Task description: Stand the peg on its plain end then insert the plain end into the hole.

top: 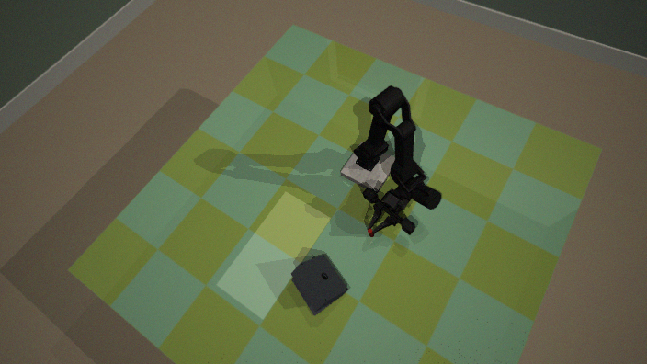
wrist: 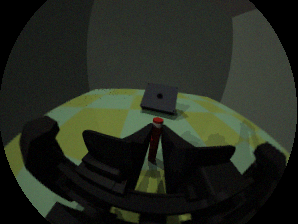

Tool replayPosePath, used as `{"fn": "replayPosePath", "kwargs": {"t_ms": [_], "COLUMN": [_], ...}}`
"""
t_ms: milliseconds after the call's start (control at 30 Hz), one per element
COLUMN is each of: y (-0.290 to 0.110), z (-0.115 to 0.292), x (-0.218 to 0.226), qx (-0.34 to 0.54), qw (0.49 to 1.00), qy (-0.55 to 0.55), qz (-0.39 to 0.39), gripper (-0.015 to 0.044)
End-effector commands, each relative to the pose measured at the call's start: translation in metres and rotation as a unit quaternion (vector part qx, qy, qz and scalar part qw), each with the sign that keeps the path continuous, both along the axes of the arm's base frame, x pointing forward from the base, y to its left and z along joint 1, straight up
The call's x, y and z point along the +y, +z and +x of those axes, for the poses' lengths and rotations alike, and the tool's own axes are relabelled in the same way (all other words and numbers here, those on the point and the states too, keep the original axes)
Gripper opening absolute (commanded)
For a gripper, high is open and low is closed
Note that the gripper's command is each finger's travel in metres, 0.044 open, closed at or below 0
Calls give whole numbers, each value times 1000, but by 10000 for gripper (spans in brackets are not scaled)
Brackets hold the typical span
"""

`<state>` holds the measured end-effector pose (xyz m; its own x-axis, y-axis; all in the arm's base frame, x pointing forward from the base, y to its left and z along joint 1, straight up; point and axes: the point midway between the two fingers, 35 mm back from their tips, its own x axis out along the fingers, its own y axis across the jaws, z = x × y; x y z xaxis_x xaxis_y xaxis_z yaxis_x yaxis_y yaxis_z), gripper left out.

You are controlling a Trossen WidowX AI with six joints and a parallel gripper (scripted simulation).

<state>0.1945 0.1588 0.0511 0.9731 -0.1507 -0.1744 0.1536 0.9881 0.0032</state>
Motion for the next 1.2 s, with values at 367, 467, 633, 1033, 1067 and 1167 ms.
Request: {"fn": "replayPosePath", "kwargs": {"t_ms": [367,467,633,1033,1067,1167], "y": [0,-1,-1,-1,-1,-1], "z": [-3,-3,-5,-7,-8,-8], "x": [0,0,0,0,0,0], "qx": [-1,-1,-1,-2,-3,-3], "qw": [1000,1000,1000,1000,1000,1000], "qy": [0,-1,-1,-2,-2,-2], "qz": [0,-1,0,0,0,0], "gripper": [50,50,50,50,50,50]}}
